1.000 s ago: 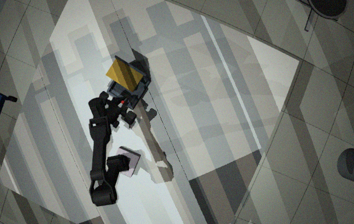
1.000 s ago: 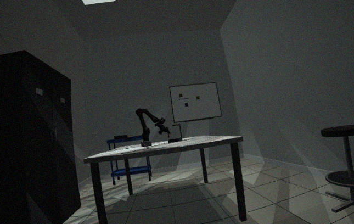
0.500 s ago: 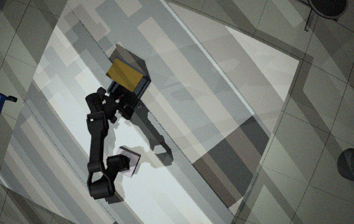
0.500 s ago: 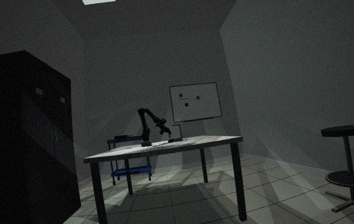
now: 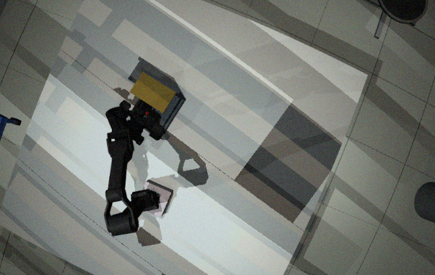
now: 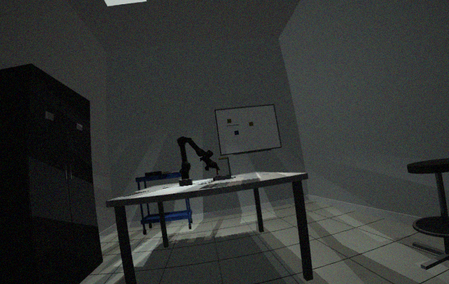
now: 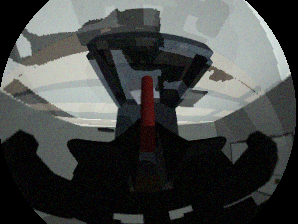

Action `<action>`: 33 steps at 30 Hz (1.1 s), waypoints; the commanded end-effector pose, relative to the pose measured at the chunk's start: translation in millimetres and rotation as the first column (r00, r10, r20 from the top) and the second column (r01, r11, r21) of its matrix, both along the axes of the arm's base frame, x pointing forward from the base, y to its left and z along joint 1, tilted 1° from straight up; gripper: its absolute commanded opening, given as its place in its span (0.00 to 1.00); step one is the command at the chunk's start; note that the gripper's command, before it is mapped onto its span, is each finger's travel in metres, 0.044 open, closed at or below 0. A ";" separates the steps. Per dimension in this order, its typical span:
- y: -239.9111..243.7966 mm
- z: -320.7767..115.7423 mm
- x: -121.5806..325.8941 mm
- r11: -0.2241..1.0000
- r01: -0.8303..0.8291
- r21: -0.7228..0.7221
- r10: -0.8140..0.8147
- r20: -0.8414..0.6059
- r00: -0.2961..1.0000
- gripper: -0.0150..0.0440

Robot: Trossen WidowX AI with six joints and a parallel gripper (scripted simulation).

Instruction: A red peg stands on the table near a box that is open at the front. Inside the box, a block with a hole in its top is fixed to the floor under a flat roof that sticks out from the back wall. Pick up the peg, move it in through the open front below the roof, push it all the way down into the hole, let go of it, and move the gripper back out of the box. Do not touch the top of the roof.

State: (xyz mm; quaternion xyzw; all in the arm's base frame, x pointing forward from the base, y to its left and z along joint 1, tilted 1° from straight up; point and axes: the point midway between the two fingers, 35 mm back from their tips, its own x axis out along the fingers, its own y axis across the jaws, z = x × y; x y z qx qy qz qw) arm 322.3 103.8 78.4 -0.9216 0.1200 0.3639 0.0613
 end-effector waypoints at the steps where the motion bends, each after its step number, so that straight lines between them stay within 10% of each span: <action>1: 0.0 0.3 8.9 1.000 -0.006 0.000 0.006 0.001 1.000 0.25; 33: -10.4 1.5 34.5 1.000 -0.006 -0.001 0.006 0.003 1.000 0.25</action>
